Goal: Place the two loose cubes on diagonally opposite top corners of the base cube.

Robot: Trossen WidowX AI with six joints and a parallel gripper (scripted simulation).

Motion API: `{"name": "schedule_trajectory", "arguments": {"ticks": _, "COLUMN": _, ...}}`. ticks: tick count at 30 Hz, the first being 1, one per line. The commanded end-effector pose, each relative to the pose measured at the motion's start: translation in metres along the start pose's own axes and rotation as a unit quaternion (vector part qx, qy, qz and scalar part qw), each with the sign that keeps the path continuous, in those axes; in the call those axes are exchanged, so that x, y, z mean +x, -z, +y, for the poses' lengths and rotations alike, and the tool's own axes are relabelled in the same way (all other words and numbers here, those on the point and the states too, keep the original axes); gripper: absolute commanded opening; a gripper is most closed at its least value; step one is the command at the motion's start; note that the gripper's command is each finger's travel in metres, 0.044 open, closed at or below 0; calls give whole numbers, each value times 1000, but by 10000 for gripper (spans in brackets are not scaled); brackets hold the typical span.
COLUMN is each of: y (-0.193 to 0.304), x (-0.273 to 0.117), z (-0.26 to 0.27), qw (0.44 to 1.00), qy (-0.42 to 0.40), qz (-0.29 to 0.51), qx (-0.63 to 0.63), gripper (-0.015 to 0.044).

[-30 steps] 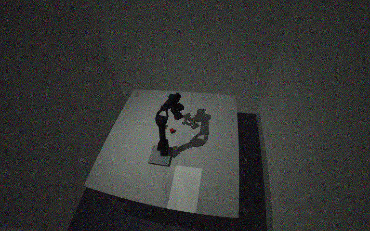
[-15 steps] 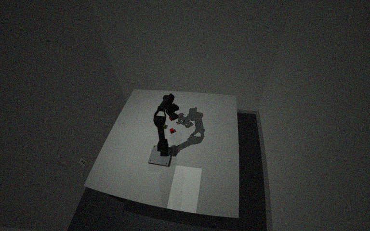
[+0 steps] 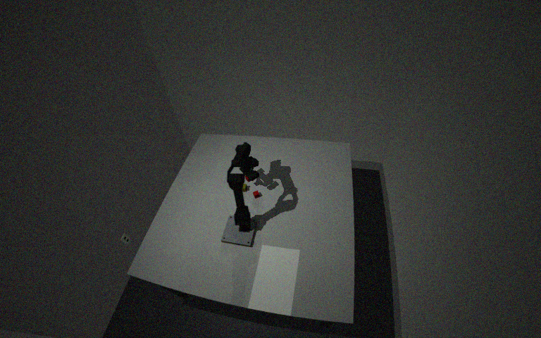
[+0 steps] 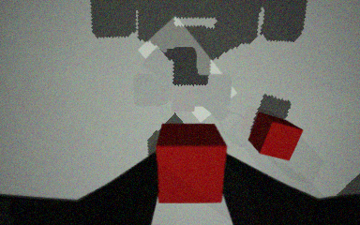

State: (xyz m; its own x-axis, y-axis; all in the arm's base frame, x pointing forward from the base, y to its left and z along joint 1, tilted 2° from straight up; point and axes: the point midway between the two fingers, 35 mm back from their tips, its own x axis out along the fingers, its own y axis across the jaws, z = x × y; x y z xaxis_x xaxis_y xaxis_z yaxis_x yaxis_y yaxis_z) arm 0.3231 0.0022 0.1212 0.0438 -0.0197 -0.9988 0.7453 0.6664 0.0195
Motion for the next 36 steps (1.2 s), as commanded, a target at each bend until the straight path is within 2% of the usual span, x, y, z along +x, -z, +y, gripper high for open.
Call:
{"name": "schedule_trajectory", "arguments": {"ticks": 1, "y": 13, "x": 4, "z": 5, "qw": 1000, "qy": 2, "qz": 1, "qx": -10, "gripper": 105}}
{"name": "schedule_trajectory", "arguments": {"ticks": 7, "y": 27, "x": 8, "z": 12, "qw": 1000, "qy": 2, "qz": 1, "qx": -25, "gripper": 105}}
{"name": "schedule_trajectory", "arguments": {"ticks": 20, "y": 28, "x": 9, "z": 13, "qw": 1000, "qy": 2, "qz": 1, "qx": -26, "gripper": 105}}
{"name": "schedule_trajectory", "arguments": {"ticks": 36, "y": 28, "x": 34, "z": 13, "qw": 1000, "qy": 2, "qz": 1, "qx": -26, "gripper": 105}}
